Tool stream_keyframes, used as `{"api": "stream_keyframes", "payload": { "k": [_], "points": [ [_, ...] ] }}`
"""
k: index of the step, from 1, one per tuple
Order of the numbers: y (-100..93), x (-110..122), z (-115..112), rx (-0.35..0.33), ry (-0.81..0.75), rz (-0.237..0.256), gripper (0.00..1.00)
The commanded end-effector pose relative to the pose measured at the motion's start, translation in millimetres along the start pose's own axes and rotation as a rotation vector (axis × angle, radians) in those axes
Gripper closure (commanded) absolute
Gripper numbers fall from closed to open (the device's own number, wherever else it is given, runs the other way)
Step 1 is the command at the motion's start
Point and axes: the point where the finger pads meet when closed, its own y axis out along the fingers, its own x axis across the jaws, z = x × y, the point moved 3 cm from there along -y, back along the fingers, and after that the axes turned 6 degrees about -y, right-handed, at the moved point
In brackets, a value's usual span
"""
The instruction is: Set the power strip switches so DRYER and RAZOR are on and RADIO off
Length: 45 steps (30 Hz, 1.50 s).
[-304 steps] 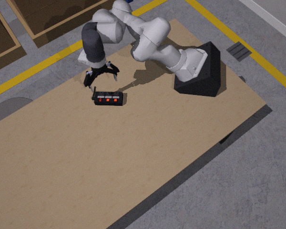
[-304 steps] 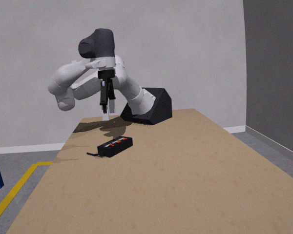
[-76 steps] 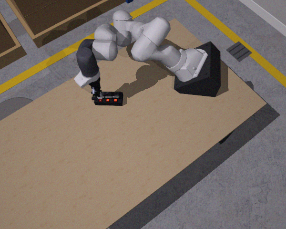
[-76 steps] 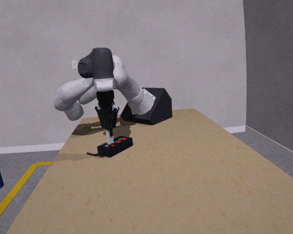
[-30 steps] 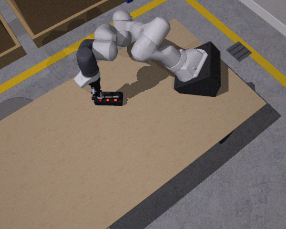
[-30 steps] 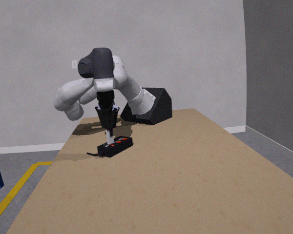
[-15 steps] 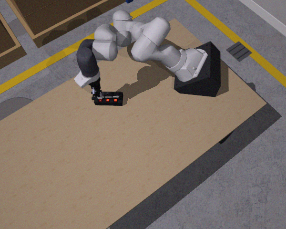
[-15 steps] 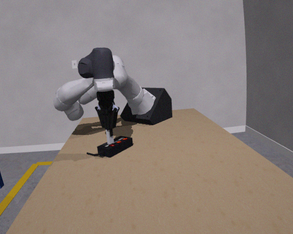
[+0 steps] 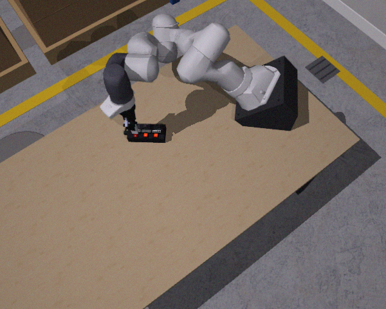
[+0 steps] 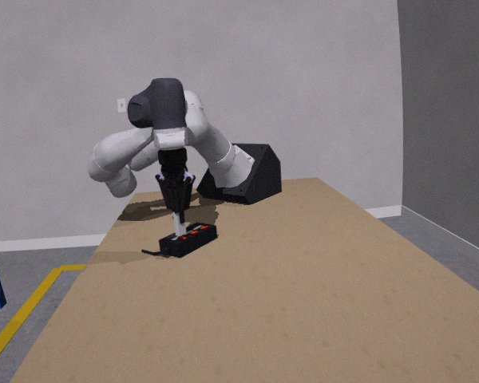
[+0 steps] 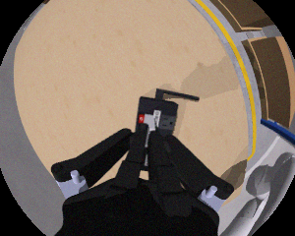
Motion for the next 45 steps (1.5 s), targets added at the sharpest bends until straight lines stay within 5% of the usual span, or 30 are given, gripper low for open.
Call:
{"api": "stream_keyframes", "payload": {
  "k": [1, 45],
  "points": [
    [0.6, -1.0, 0.4, 0.001, -0.001, 0.002, 1.00],
    [9.4, -1.0, 0.4, 0.001, -0.001, 0.002, 1.00]
  ]
}}
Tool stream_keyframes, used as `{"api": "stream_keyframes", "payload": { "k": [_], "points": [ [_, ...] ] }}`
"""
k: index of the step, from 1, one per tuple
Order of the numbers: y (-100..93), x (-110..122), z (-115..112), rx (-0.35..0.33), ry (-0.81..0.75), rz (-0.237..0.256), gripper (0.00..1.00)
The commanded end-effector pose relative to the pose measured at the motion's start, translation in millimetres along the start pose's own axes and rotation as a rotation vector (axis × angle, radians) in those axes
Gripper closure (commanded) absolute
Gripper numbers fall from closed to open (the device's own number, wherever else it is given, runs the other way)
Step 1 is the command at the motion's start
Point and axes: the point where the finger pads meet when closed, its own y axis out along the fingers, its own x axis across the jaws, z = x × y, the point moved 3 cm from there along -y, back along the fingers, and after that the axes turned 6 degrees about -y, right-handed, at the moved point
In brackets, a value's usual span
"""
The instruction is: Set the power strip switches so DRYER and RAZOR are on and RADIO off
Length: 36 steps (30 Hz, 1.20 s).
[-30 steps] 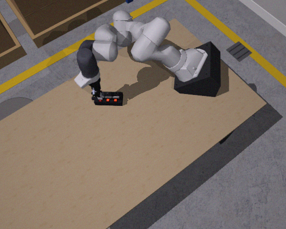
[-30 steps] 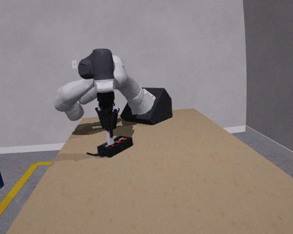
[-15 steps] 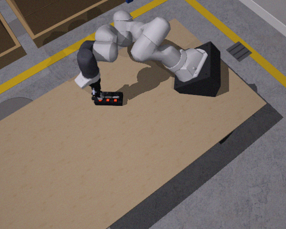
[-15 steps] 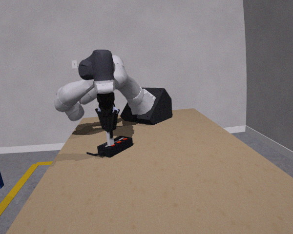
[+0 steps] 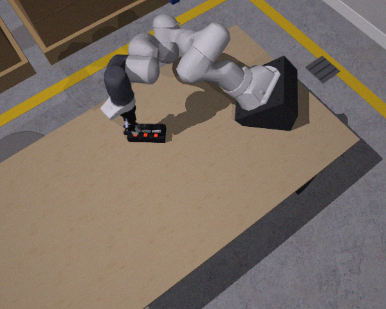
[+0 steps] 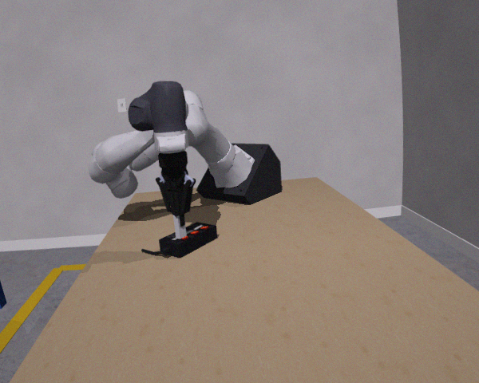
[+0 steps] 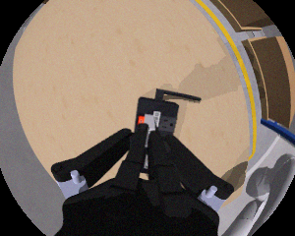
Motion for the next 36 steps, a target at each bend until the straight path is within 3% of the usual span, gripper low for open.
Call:
{"api": "stream_keyframes", "payload": {
  "k": [1, 10, 21, 36],
  "points": [
    [0.9, -1.1, 0.3, 0.000, -0.002, 0.004, 1.00],
    [-9.5, -1.1, 0.3, 0.000, -0.002, 0.004, 1.00],
    [-37.1, -0.9, 0.3, 0.000, -0.002, 0.004, 1.00],
    [-38.6, -0.9, 0.3, 0.000, -0.002, 0.004, 1.00]
  ]
}}
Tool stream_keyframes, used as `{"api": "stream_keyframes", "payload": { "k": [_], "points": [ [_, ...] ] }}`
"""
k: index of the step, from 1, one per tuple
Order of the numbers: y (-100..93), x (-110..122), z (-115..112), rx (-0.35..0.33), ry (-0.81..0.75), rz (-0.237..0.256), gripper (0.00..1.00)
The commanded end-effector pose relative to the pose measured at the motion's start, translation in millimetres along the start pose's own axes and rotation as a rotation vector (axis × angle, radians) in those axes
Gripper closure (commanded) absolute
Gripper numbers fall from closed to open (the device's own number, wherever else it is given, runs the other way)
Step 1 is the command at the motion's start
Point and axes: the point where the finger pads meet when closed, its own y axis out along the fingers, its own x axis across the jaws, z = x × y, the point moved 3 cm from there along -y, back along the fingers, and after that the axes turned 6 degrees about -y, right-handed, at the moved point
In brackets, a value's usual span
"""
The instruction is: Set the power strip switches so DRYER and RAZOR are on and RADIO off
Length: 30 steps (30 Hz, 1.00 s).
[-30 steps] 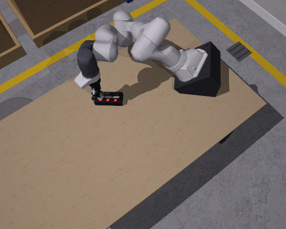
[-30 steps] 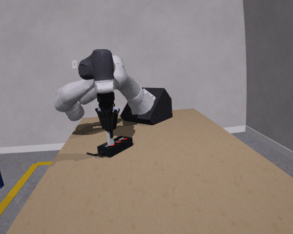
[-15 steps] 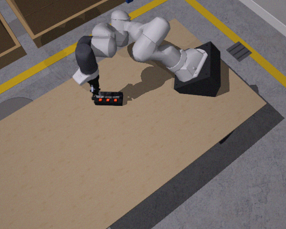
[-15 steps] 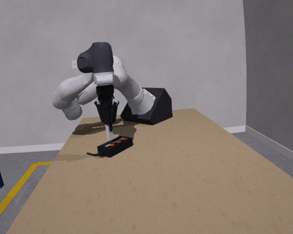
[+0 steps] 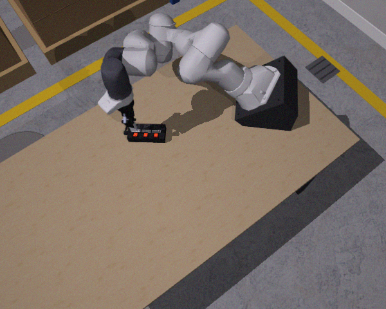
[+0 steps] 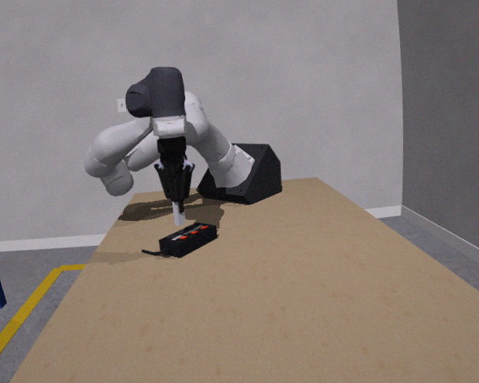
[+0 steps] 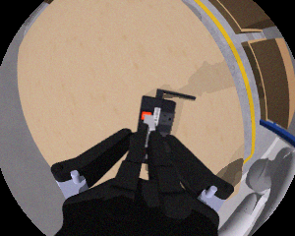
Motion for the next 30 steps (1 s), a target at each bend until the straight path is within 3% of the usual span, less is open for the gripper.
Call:
{"api": "stream_keyframes", "payload": {
  "k": [1, 10, 16, 30],
  "points": [
    [-0.4, 0.9, 0.1, -0.001, 0.009, -0.003, 1.00],
    [-1.6, -0.9, -3.3, -0.001, 0.009, -0.003, 1.00],
    [-14.0, -18.0, -43.5, -0.001, 0.008, -0.003, 1.00],
    [-14.2, -18.2, -44.0, -0.001, 0.008, -0.003, 1.00]
  ]
}}
